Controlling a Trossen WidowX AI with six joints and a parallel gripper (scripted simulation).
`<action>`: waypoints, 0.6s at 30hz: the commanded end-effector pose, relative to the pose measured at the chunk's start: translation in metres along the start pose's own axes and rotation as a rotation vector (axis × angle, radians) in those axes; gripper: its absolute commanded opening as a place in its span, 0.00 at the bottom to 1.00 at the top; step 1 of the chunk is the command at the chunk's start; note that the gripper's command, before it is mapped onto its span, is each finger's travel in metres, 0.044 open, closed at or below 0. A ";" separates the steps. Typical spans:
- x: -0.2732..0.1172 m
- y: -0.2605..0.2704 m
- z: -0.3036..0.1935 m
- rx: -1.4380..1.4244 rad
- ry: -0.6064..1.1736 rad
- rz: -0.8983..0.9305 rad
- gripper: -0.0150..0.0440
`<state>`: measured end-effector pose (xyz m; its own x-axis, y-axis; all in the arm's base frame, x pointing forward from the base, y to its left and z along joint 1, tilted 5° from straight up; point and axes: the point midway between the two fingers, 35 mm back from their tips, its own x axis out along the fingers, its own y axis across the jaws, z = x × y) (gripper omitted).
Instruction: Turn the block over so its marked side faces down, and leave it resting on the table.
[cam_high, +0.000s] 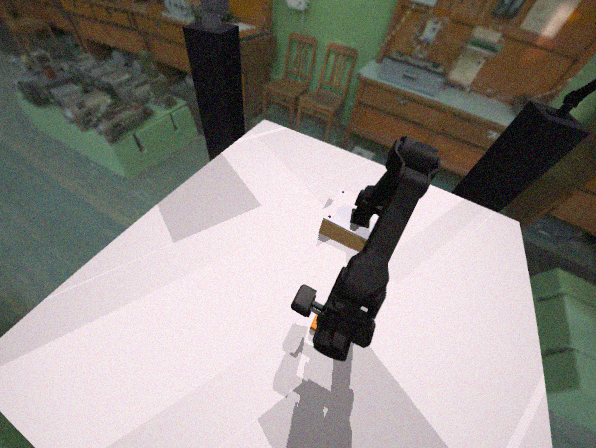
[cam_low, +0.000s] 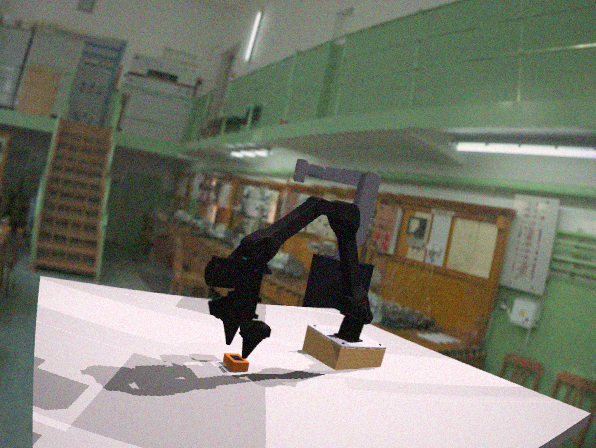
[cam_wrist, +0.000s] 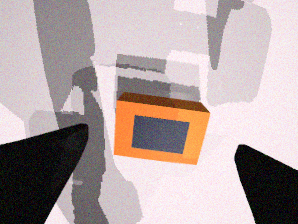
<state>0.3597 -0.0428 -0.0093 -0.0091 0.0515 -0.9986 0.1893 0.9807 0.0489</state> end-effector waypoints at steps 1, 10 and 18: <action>0.011 0.001 -0.003 0.001 0.015 0.005 1.00; 0.026 0.001 -0.003 0.001 0.015 0.005 1.00; 0.033 0.001 -0.003 0.001 0.015 0.005 0.96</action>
<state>0.3585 -0.0411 -0.0358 -0.0123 0.0521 -0.9986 0.1860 0.9813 0.0489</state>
